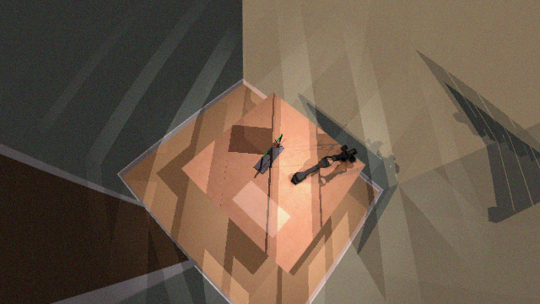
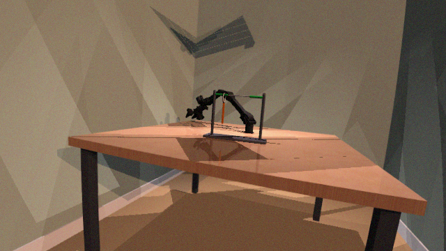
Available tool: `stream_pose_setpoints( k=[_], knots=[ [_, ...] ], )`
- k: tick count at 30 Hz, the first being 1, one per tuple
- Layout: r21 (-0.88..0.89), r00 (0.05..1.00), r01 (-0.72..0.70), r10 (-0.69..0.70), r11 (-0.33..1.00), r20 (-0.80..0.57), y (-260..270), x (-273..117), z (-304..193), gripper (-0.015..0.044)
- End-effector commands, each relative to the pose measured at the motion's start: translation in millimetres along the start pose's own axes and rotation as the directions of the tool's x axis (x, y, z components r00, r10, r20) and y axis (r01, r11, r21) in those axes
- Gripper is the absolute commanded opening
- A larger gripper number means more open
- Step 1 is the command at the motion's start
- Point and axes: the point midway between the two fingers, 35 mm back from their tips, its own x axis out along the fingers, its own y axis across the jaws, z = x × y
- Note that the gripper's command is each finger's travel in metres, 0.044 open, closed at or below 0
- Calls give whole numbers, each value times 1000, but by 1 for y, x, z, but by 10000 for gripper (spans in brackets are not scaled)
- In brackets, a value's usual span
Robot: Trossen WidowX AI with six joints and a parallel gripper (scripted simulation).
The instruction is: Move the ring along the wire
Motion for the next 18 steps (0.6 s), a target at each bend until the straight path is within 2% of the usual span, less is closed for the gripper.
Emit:
stream_pose_setpoints(
  k=[1, 4, 9, 18],
  knots=[
    [-4, 1000, 1, -1, 1000, 0, -1, 0, 0, 374],
    [-60, 1000, 23, -23, 998, -1, -11, -1, 1, 295],
    [-269, 995, 98, -102, 958, -3, -51, -8, 6, 164],
    [-629, 967, 201, -254, 751, 5, -124, -30, 23, 160]
  ],
)
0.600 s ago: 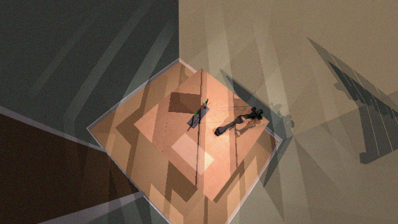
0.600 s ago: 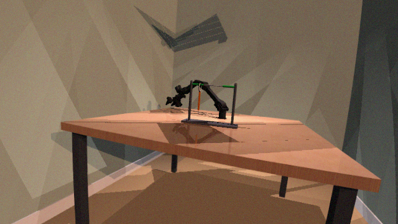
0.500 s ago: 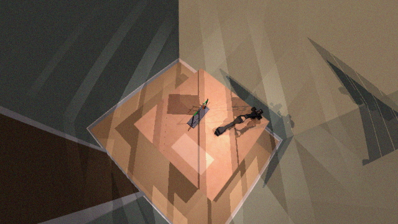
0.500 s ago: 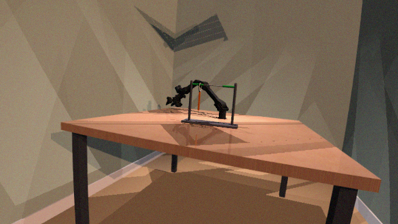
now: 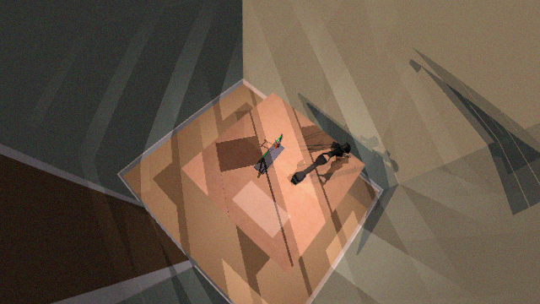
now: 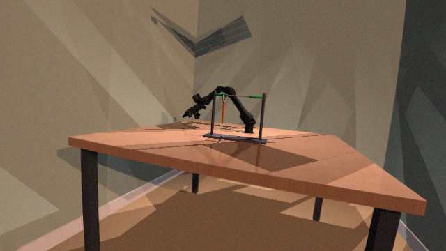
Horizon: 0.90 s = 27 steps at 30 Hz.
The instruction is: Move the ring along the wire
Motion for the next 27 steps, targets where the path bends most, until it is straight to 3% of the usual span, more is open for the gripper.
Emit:
stream_pose_setpoints(
  k=[1, 7, 14, 21, 27],
  knots=[
    [-175, 998, 51, -57, 983, -33, -30, -6, -10, 160],
    [-443, 985, 105, -154, 890, -76, -81, -16, -21, 160],
    [-761, 947, 98, -295, 642, -127, -153, -39, -29, 160],
    [-949, 886, -21, -434, 316, -164, -221, -71, -27, 160],
    [-980, 816, -198, -547, 33, -183, -275, -105, -18, 160]
  ],
)
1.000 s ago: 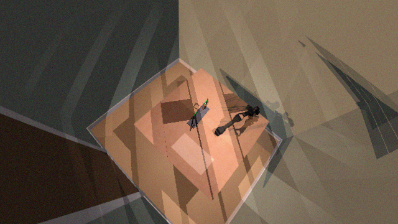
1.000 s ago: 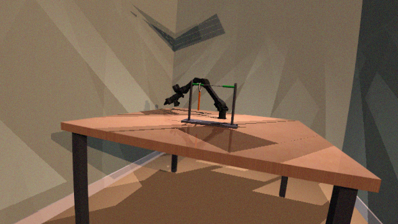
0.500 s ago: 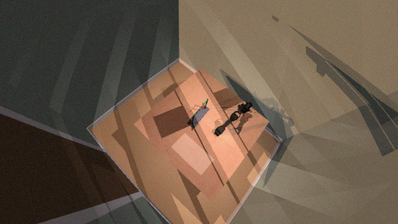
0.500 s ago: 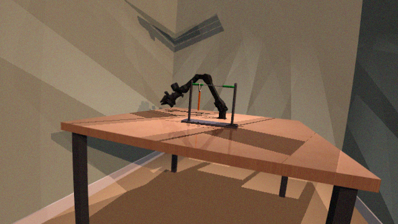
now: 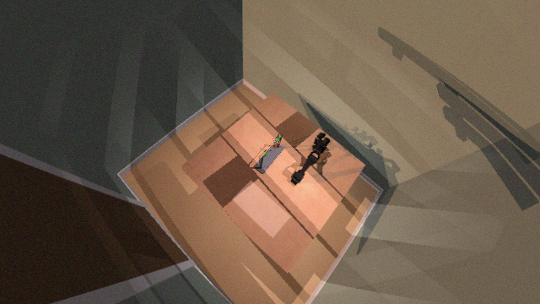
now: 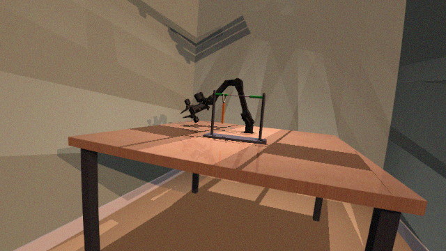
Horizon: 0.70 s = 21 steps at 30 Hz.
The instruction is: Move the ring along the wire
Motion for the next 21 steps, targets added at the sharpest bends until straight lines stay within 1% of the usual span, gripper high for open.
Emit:
stream_pose_setpoints(
  k=[1, 6, 12, 17, 21],
  knots=[
    [-219, 996, -26, 7, 975, -89, -9, -5, -40, 160],
    [-473, 978, -102, 3, 875, -207, -28, -15, -92, 160],
    [-703, 937, -254, -12, 664, -349, -55, -34, -153, 160],
    [-805, 886, -405, -30, 433, -463, -82, -57, -198, 160],
    [-821, 835, -525, -48, 226, -547, -106, -79, -230, 160]
  ],
)
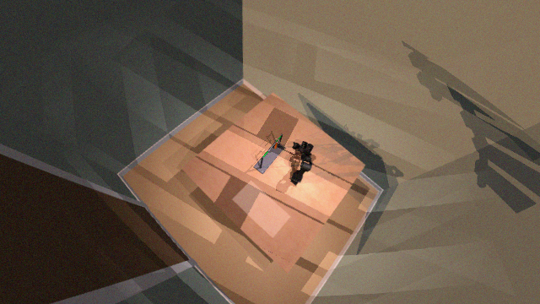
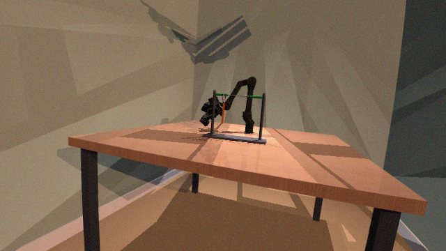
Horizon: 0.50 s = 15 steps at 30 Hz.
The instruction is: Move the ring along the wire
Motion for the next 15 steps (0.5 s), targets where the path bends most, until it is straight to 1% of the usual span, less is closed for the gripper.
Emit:
stream_pose_setpoints(
  k=[1, 6, 11, 13, 15],
  knots=[
    [-216, 995, -93, 84, 972, -51, 26, -4, -35, 160],
    [-469, 976, -217, 185, 856, -114, 53, -16, -78, 160],
    [-676, 942, -326, 283, 660, -178, 82, -26, -123, 160],
    [-720, 931, -349, 308, 600, -195, 88, -31, -135, 160],
    [-725, 930, -352, 311, 592, -197, 89, -31, -136, 160]
  ],
)
